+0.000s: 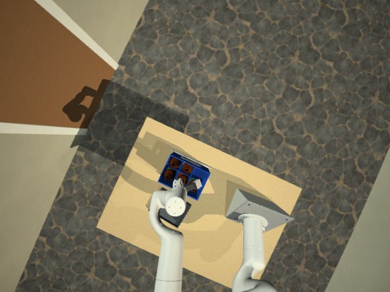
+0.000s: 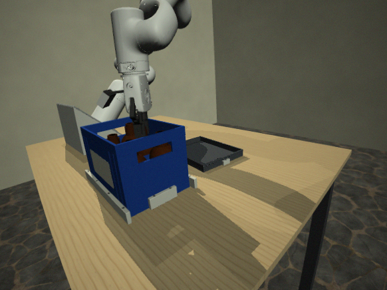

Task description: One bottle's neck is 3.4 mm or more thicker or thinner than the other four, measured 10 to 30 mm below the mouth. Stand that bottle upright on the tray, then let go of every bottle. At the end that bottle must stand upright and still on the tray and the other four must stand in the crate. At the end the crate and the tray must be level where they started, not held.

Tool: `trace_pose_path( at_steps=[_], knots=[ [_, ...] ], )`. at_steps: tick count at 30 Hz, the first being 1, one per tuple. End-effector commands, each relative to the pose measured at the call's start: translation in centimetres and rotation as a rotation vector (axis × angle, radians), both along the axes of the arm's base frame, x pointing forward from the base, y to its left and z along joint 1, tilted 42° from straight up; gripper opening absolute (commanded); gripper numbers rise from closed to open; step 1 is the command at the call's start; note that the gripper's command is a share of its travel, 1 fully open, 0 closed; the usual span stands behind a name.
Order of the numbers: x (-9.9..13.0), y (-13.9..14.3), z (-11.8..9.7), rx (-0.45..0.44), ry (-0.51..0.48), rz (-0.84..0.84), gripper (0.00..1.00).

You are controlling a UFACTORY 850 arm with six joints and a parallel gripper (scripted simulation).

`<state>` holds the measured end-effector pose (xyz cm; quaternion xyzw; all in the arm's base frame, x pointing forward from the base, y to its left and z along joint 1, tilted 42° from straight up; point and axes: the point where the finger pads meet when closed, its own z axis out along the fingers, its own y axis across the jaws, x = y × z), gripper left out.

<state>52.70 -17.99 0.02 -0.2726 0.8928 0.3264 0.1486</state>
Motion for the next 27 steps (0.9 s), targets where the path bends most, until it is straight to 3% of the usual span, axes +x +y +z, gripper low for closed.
trace_pose_path(
  at_steps=[1,9,10,27],
  knots=[
    [0.06,-0.09,0.06,-0.001,-0.002,-0.001,0.0],
    [0.06,-0.09,0.06,-0.001,-0.002,-0.001,0.0],
    [0.06,-0.09,0.06,-0.001,-0.002,-0.001,0.65],
    [0.06,-0.09,0.06,-0.001,-0.002,-0.001,0.65]
  ],
)
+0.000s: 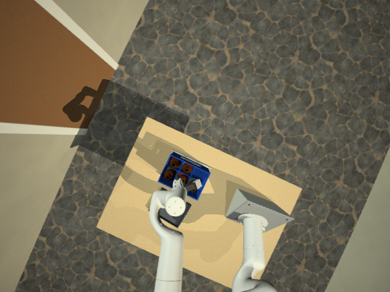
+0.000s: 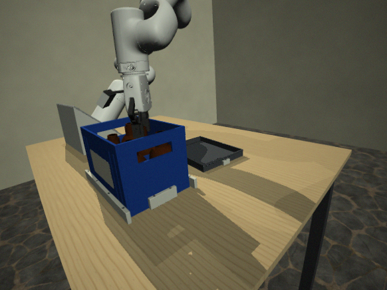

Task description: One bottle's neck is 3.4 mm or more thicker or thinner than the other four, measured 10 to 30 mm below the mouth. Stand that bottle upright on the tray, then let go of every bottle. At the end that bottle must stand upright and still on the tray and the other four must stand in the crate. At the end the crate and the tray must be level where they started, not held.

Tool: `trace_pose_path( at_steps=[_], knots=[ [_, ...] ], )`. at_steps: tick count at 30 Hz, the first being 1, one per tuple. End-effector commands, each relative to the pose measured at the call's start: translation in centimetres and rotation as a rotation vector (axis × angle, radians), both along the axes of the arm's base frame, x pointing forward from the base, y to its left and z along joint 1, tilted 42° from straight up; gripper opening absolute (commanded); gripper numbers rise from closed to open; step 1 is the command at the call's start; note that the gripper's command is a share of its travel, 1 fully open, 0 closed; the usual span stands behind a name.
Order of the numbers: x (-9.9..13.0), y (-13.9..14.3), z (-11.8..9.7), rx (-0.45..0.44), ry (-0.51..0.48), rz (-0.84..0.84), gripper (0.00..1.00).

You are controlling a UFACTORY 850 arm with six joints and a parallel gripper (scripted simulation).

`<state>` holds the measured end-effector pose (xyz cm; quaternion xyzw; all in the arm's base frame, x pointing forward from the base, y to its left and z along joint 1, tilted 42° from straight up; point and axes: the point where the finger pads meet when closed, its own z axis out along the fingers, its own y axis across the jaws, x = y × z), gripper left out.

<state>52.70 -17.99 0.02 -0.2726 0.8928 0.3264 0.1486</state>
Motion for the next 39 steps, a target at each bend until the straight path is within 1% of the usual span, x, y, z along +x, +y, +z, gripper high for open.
trace_pose_path(
  at_steps=[1,25,32,39],
  knots=[
    [0.1,-0.1,0.1,-0.001,-0.002,-0.001,0.65],
    [0.0,-0.2,0.2,-0.001,-0.002,-0.001,0.65],
    [-0.1,-1.0,1.1,-0.001,-0.002,-0.001,0.65],
    [-0.3,-2.4,2.7,-0.001,-0.002,-0.001,0.65]
  ],
)
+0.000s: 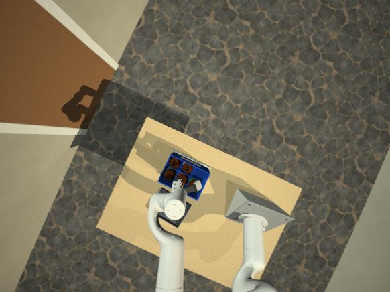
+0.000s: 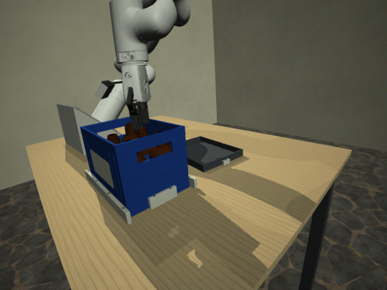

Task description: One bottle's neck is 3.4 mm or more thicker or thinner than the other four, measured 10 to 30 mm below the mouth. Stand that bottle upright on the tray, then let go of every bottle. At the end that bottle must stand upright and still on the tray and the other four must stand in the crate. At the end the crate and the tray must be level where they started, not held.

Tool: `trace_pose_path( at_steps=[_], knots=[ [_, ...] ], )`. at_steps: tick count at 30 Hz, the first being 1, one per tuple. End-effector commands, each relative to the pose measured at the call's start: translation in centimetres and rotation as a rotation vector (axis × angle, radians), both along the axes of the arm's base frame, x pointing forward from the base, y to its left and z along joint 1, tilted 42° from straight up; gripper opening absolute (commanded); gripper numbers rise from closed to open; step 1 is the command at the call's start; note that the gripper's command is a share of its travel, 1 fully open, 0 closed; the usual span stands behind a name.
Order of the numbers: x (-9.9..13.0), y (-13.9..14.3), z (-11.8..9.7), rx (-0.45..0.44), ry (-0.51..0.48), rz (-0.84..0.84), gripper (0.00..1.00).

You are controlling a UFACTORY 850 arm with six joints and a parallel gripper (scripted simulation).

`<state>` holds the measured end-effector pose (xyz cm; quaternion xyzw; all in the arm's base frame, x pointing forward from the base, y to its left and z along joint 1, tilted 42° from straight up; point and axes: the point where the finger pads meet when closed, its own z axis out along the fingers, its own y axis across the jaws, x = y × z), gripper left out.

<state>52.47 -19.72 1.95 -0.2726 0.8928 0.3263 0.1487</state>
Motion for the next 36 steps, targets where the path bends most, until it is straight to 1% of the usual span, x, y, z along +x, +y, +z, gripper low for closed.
trace_pose_path(
  at_steps=[1,16,28,29,36],
  knots=[
    [0.0,-0.7,0.7,-0.001,-0.001,-0.001,0.65],
    [-0.4,-3.5,3.9,-0.001,-0.001,-0.001,0.65],
    [-0.5,-4.0,4.5,-0.001,-0.001,-0.001,0.65],
    [-0.5,-4.0,4.5,-0.001,-0.001,-0.001,0.0],
    [-0.5,-4.0,4.5,-0.001,-0.001,-0.001,0.0]
  ],
)
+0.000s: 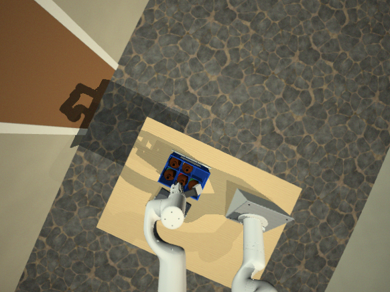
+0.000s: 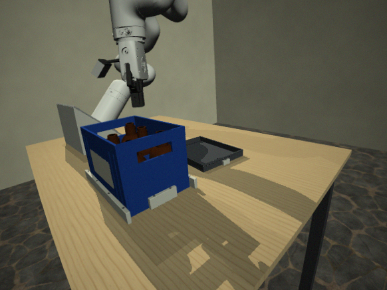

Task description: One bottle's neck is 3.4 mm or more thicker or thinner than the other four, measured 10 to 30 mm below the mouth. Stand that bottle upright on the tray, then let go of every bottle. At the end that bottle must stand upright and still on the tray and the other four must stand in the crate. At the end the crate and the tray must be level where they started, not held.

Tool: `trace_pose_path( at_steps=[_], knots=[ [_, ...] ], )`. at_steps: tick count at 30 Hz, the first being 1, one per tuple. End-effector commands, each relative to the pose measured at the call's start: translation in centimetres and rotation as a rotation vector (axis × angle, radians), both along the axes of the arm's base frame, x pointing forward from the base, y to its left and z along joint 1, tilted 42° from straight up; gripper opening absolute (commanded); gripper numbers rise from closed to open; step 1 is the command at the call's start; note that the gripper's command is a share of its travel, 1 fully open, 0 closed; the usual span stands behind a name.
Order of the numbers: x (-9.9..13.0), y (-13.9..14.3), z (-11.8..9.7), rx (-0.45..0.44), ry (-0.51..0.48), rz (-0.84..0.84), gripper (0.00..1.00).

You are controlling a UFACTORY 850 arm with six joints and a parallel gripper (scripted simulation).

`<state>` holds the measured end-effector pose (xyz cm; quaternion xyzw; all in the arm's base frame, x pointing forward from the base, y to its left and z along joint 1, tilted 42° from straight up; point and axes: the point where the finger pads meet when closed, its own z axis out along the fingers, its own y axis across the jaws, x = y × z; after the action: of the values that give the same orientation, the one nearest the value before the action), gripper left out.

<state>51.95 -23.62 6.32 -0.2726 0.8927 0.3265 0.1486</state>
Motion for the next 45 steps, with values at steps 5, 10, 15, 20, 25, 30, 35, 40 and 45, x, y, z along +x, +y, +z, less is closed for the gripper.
trace_pose_path(
  at_steps=[5,10,15,20,25,30,35,40,45],
  knots=[
    [0.1,-0.1,0.1,-0.001,-0.002,-0.001,0.0],
    [0.1,-0.1,0.1,-0.001,-0.002,-0.001,0.0],
    [0.1,-0.1,0.1,-0.001,-0.002,-0.001,0.0],
    [0.1,-0.1,0.1,-0.001,-0.002,-0.001,0.0],
    [0.1,-0.1,0.1,-0.001,-0.002,-0.001,0.0],
    [1.8,-1.7,-0.9,0.0,-0.003,-0.001,0.0],
    [4.6,-4.3,-2.7,0.001,-0.005,-0.001,0.0],
    [7.0,-6.8,-4.9,0.0,-0.003,-0.001,0.0],
    [7.9,-7.9,-5.9,-0.001,-0.002,-0.001,0.0]
  ],
)
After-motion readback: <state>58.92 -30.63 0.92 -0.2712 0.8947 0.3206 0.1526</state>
